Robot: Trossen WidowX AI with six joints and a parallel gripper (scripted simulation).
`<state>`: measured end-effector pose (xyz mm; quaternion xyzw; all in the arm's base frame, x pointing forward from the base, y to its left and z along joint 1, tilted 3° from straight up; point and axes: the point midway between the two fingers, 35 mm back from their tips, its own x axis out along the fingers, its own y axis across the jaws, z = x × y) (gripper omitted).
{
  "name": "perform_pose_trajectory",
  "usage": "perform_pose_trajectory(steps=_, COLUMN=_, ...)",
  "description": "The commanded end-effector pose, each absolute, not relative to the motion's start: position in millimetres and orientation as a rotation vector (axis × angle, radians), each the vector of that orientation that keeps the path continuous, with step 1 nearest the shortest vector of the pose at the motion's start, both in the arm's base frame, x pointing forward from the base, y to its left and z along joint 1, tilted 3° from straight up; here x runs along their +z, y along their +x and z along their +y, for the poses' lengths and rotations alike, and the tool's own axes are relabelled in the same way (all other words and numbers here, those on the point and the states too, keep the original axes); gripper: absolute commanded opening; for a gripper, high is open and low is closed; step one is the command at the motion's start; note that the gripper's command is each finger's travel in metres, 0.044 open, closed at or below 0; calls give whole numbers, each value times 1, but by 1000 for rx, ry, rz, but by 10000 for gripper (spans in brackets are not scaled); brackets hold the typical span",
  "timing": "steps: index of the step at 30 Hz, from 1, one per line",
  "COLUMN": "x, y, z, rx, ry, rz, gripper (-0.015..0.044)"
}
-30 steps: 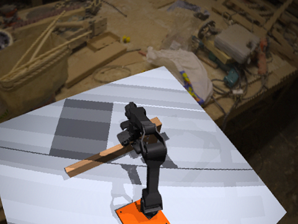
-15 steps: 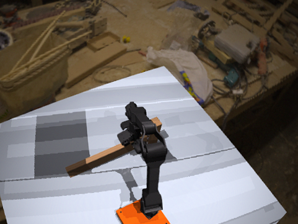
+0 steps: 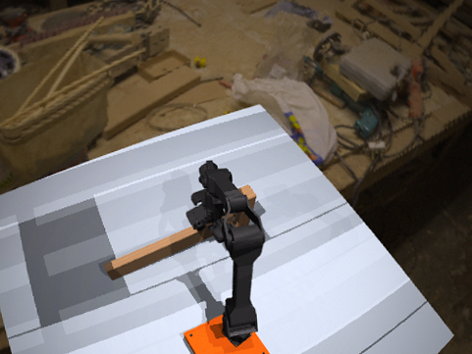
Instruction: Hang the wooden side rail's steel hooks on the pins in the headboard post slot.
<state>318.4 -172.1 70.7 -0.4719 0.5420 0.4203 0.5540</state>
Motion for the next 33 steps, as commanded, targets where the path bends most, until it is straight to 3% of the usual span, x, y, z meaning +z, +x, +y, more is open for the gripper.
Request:
perform_pose_trajectory(steps=1, x=72, y=319, z=-175, rx=988, ry=-1123, rz=1279, gripper=0)
perform_pose_trajectory(steps=33, x=72, y=317, z=-178, rx=988, ry=-1123, rz=1279, gripper=0)
